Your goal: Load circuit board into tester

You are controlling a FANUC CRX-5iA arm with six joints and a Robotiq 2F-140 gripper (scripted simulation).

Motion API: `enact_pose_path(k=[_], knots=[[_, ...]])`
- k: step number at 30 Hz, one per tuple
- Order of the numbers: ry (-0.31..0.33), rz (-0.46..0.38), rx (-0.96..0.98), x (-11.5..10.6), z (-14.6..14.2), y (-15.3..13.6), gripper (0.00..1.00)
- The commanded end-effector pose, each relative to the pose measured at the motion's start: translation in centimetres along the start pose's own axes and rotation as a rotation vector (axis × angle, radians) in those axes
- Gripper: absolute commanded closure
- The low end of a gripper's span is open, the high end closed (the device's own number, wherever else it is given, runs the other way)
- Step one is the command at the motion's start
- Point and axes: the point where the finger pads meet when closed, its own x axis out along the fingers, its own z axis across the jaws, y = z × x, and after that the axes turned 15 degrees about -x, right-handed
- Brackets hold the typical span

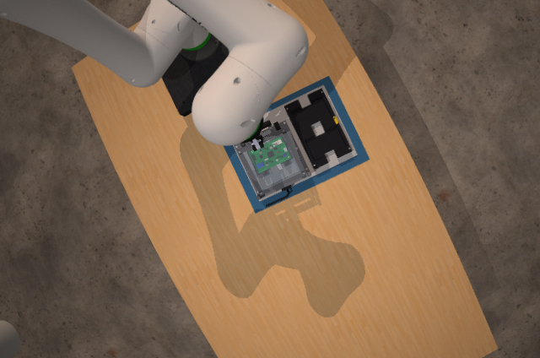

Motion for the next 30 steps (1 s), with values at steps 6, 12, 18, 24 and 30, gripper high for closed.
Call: enact_pose_path(k=[6,12,18,24,30], knots=[[0.0,0.0,0.0,0.8,-0.2,0.0,1.0],[0.0,0.0,0.0,1.5,-0.3,0.1,1.0],[0.0,0.0,0.0,2.1,-0.4,0.1,1.0],[0.0,0.0,0.0,2.6,-0.4,0.1,1.0],[0.0,0.0,0.0,3.2,-0.5,0.1,1.0]])
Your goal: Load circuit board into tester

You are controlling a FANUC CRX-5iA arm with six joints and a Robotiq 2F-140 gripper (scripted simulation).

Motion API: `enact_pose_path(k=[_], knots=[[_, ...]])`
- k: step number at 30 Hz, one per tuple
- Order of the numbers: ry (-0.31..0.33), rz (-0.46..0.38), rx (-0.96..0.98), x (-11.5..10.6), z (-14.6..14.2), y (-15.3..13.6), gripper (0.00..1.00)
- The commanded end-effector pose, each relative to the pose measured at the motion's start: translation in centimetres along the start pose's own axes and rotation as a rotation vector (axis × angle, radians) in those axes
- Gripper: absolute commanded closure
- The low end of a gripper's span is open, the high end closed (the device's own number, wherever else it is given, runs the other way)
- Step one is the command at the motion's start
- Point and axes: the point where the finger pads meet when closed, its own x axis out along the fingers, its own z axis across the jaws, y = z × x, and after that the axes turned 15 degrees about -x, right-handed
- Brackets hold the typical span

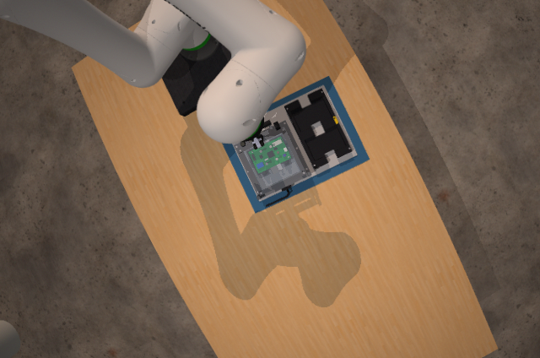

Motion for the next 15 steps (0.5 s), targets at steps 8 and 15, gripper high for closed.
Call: enact_pose_path(k=[8,15], knots=[[0.0,0.0,0.0,0.48,-0.02,0.01,1.0],[0.0,0.0,0.0,0.82,-0.03,0.01,1.0]])
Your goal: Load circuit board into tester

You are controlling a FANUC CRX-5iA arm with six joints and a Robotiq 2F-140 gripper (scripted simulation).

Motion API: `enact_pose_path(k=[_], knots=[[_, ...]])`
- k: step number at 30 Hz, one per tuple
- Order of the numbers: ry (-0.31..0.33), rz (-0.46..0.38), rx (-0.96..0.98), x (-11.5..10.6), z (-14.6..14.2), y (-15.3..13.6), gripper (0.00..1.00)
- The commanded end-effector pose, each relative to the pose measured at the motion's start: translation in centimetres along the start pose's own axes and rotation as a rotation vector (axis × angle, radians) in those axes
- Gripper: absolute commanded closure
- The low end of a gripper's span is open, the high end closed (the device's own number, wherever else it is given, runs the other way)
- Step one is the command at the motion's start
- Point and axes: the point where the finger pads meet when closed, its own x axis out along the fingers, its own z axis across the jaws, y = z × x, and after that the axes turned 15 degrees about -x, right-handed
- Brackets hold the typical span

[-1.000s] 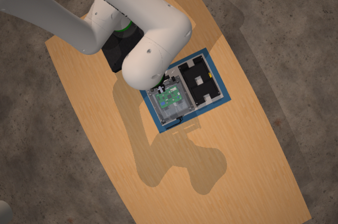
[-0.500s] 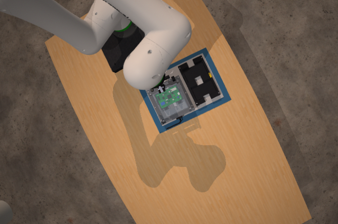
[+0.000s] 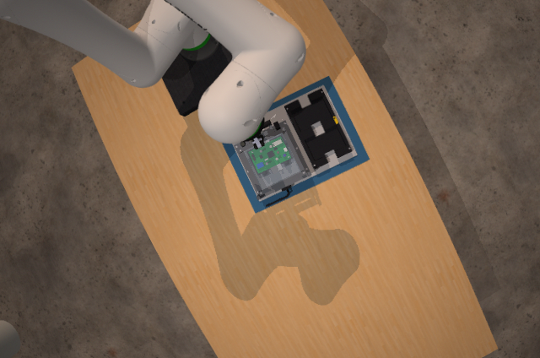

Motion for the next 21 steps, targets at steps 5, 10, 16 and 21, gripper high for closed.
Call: enact_pose_path(k=[5,10,16,21], knots=[[0.0,0.0,0.0,0.21,0.0,0.01,1.0],[0.0,0.0,0.0,0.29,-0.01,0.01,1.0],[0.0,0.0,0.0,0.4,-0.01,0.01,1.0],[0.0,0.0,0.0,0.44,-0.02,0.01,1.0]])
